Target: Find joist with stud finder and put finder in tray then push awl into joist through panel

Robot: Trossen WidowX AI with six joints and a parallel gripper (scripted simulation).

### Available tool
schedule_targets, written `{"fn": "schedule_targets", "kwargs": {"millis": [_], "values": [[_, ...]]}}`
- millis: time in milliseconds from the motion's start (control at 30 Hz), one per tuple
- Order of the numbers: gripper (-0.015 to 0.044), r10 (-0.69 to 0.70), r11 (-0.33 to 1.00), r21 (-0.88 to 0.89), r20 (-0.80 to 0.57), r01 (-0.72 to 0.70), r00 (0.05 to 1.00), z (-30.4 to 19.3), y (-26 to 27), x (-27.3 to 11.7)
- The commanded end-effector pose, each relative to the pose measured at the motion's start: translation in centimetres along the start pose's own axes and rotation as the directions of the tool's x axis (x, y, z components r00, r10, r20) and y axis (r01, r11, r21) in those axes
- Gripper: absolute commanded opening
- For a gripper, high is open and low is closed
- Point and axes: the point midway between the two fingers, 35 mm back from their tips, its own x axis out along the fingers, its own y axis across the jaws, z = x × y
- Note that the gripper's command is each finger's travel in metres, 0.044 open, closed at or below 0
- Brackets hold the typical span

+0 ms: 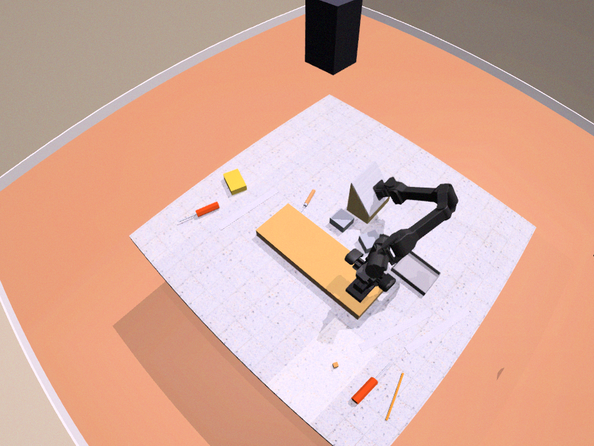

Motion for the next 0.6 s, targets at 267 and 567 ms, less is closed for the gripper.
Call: {"fn": "schedule_targets", "kwargs": {"millis": [267,567], "values": [[0.0000,0.002,1.000,-0.004,-0.001,-0.002,1.000,0.0,-0.2,0.0],[0.0000,0.001,1.000,-0.004,-0.001,-0.001,1.000,0.0,-2.0,0.1]]}}
